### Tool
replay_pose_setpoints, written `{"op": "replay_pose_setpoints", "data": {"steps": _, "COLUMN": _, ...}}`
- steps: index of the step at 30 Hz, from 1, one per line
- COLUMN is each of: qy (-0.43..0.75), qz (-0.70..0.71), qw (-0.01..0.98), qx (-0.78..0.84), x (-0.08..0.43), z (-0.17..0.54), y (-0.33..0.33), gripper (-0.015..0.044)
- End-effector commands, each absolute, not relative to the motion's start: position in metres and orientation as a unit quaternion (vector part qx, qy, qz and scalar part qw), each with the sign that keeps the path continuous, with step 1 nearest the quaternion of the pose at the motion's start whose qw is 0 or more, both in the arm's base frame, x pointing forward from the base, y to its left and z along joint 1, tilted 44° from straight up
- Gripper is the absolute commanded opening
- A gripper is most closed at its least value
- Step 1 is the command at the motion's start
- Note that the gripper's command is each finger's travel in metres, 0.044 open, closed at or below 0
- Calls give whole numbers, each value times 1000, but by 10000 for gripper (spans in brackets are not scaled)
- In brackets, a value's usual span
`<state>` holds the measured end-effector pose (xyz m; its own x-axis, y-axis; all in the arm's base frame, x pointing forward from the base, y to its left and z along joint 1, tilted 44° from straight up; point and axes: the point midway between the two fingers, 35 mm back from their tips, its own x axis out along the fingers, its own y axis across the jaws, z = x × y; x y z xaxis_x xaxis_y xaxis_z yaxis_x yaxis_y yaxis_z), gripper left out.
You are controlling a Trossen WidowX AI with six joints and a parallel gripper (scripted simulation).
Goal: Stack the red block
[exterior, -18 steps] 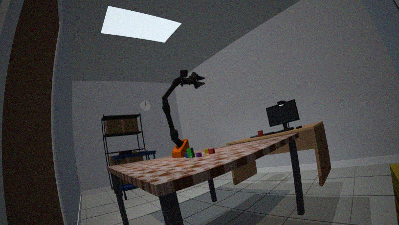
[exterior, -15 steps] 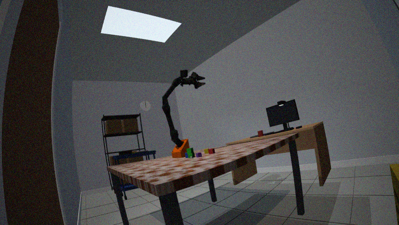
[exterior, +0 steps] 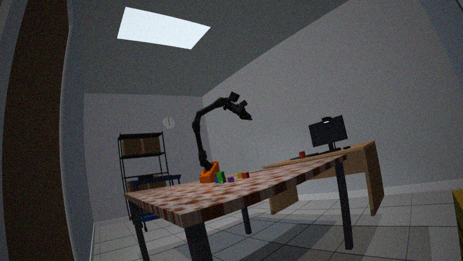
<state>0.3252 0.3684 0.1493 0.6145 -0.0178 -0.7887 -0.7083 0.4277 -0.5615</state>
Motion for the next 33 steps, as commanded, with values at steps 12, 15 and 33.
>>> {"op": "replay_pose_setpoints", "data": {"steps": 12, "qy": 599, "qz": -15, "qw": 662, "qx": -451, "x": 349, "z": 22, "y": 168, "gripper": 440}}
{"op": "replay_pose_setpoints", "data": {"steps": 15, "qy": 633, "qz": -59, "qw": 634, "qx": -442, "x": 338, "z": 5, "y": 129, "gripper": 440}}
{"op": "replay_pose_setpoints", "data": {"steps": 33, "qy": 648, "qz": -81, "qw": 619, "qx": -437, "x": 341, "z": -22, "y": 83, "gripper": 440}}
